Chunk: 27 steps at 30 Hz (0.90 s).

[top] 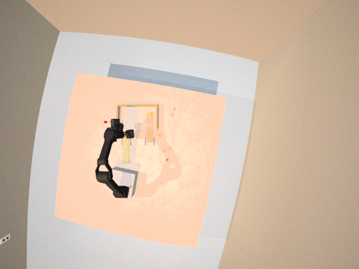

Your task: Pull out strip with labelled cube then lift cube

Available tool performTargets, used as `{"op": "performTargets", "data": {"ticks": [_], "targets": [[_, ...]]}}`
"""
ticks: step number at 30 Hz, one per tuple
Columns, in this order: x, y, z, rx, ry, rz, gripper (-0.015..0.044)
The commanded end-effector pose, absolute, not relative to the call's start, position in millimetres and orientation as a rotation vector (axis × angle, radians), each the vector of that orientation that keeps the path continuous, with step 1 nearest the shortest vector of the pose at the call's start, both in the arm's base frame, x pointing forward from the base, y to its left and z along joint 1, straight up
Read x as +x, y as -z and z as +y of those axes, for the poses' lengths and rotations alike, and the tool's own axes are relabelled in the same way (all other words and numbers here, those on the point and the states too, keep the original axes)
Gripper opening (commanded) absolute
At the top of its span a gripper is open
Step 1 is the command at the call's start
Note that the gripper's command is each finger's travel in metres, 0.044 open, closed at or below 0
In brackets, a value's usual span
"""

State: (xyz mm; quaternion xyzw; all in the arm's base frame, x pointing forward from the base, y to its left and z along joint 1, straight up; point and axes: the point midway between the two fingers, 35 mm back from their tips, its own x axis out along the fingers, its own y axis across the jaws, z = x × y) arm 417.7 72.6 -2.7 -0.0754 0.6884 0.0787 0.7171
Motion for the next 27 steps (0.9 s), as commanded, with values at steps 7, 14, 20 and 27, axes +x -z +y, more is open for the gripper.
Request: {"op": "performTargets", "data": {"ticks": [7,14,20,27], "targets": [[417,20,72,-0.172,-0.176,1.526,0.0250],[417,32,72,-0.172,-0.176,1.527,0.0250],[417,40,72,-0.172,-0.176,1.527,0.0250],[417,38,73,-0.167,-0.174,1.526,0.0145]]}}
